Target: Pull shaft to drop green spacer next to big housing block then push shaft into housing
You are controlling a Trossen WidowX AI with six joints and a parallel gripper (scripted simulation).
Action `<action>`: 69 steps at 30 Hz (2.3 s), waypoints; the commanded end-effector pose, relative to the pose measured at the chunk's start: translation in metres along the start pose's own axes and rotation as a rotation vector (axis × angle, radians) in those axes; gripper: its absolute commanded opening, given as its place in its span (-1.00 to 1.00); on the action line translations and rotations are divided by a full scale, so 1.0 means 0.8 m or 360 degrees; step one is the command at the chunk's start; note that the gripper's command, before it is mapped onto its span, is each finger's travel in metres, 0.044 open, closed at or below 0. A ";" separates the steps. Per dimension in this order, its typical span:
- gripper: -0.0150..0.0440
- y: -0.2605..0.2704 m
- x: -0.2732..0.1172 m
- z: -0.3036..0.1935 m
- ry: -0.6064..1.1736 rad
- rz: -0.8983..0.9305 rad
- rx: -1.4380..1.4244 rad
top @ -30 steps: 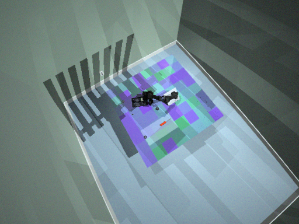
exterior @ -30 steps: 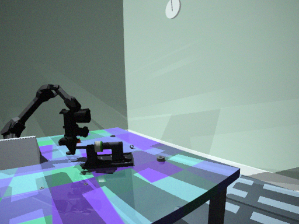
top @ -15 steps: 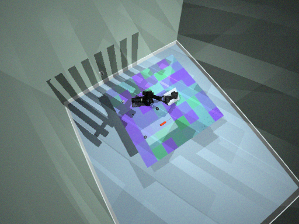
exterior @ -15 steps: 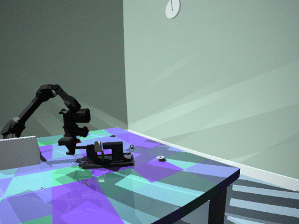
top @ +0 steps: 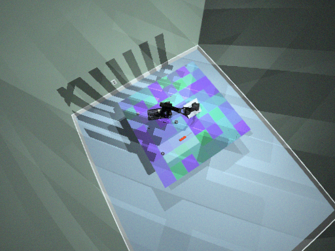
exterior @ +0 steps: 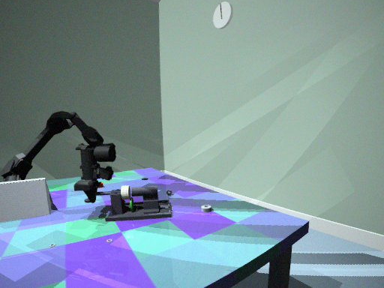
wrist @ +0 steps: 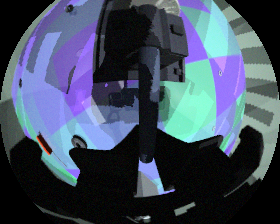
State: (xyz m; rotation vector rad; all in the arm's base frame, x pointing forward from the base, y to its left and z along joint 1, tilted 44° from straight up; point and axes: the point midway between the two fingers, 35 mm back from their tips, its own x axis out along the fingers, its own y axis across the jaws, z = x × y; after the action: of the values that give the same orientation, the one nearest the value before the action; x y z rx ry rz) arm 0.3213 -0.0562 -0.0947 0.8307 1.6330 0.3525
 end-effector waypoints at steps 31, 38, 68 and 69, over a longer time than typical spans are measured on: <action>-0.49 0.000 -0.001 0.008 0.0002 0.0001 -0.0004; -0.49 0.001 -0.001 0.010 0.0001 0.0001 -0.0004; -0.49 0.001 -0.001 0.021 0.0001 0.0001 -0.0005; -0.49 0.001 -0.001 0.021 0.0001 0.0001 -0.0005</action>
State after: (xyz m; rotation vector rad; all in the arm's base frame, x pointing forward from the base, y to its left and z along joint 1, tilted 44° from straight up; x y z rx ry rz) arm 0.3336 -0.0587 -0.0985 0.8291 1.6427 0.3563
